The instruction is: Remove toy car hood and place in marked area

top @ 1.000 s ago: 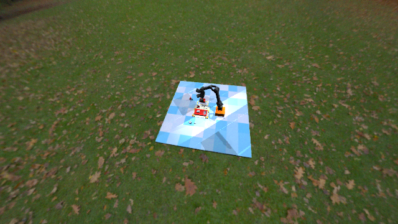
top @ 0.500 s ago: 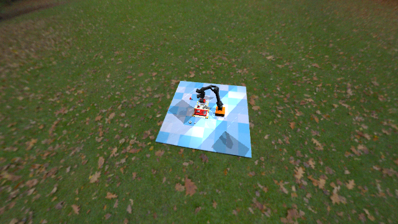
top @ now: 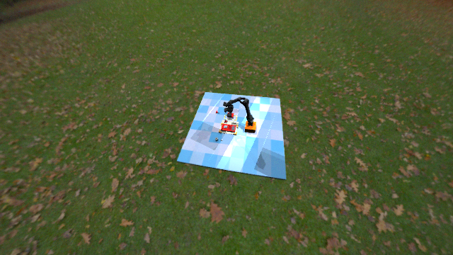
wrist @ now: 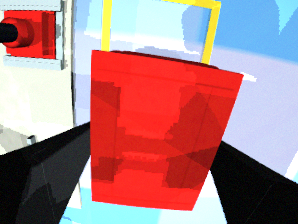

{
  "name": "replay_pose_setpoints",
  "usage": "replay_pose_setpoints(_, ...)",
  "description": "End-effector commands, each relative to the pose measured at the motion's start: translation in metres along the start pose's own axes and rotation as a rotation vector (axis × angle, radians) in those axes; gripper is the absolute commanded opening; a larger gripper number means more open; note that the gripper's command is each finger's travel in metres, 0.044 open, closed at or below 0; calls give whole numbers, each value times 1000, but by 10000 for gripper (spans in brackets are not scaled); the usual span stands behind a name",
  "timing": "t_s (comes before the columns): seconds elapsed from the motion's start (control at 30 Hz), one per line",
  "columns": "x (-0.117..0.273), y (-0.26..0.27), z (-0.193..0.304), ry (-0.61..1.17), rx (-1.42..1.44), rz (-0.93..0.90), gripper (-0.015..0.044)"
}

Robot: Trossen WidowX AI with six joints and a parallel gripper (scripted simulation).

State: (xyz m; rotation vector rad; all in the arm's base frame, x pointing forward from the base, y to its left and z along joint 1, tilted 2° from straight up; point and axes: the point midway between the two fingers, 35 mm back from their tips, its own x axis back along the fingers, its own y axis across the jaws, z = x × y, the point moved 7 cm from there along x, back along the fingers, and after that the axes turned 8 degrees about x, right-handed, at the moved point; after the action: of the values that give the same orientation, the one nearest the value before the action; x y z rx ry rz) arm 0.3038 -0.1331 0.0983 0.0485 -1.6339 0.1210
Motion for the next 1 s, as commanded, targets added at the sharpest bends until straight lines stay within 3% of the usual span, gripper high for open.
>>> replay_pose_setpoints(0.0, -6, 1, 2, 7, 5, -8, 0)
replay_pose_setpoints(0.97, -19, 2, 3, 7, 5, -8, 0)
